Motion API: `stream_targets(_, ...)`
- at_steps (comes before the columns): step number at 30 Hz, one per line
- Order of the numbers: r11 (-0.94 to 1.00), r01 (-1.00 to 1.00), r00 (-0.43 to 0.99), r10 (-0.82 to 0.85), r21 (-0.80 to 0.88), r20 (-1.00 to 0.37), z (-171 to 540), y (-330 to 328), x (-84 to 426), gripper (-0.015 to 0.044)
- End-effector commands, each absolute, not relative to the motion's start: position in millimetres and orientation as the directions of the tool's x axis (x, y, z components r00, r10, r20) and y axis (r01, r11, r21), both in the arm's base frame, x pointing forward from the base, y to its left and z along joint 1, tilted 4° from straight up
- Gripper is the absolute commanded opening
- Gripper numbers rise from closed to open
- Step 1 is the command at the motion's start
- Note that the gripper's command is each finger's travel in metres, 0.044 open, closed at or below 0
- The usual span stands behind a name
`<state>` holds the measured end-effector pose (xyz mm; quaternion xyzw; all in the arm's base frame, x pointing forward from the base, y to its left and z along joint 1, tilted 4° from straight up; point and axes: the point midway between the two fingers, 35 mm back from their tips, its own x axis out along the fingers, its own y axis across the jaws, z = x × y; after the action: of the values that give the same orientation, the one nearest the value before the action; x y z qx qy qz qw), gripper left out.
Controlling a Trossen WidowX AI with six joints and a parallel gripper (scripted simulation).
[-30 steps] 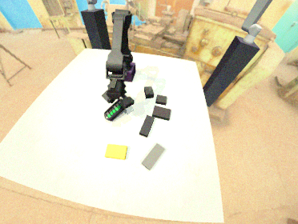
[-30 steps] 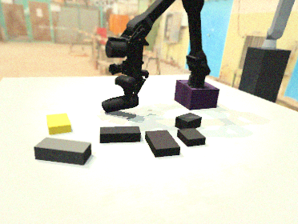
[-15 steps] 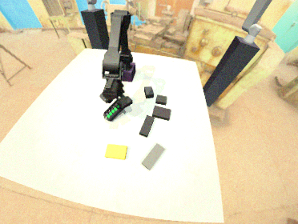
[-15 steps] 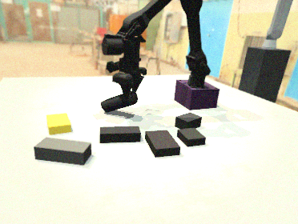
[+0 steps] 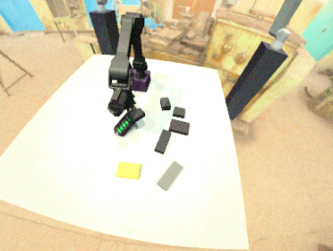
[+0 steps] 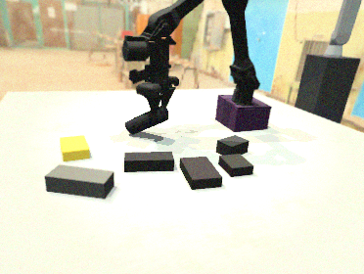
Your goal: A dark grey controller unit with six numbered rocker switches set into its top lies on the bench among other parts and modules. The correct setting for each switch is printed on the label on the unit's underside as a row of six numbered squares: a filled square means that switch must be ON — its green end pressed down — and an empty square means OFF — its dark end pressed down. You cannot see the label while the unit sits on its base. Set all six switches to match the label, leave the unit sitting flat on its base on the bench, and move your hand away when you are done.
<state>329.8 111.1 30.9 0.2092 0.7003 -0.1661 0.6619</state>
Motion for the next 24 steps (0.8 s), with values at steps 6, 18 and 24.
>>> stream_targets(6, 0.856, 0.515, -0.032, 0.079, 0.051, -0.996, 37, 105, 341, 0.0337)
stream_targets(18, 0.856, 0.515, -0.055, 0.092, 0.051, -0.994, 42, 101, 348, 0.0337)
stream_targets(24, 0.856, 0.515, -0.066, 0.099, 0.051, -0.993, 44, 98, 352, 0.0337)
